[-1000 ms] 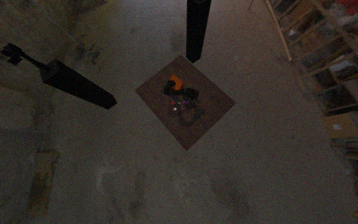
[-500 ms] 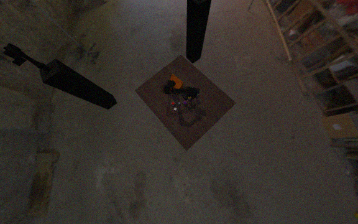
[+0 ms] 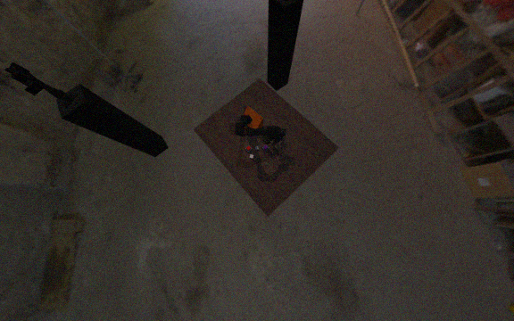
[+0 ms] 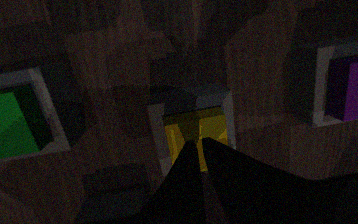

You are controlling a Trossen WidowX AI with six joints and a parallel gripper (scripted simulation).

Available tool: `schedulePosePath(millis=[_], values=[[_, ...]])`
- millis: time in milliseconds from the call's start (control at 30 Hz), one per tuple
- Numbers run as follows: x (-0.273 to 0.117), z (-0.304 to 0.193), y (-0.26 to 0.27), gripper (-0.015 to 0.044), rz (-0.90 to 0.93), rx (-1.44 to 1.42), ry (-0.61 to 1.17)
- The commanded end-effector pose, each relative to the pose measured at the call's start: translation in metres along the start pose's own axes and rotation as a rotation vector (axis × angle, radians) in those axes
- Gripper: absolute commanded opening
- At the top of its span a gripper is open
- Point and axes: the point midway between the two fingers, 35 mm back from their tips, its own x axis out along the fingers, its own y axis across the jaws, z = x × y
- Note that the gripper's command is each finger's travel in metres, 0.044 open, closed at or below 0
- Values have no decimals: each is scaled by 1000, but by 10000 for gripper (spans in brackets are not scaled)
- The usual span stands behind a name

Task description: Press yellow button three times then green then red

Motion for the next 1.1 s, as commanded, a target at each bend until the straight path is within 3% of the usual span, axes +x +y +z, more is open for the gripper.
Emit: schedulePosePath(millis=[0,700,833,1067], values=[[8,-1,0,20,-7,-11,0],[11,-2,0,20,-7,-11,0],[-21,-1,0,20,-5,-10,0],[-33,-1,1,20,-4,-11,0]])
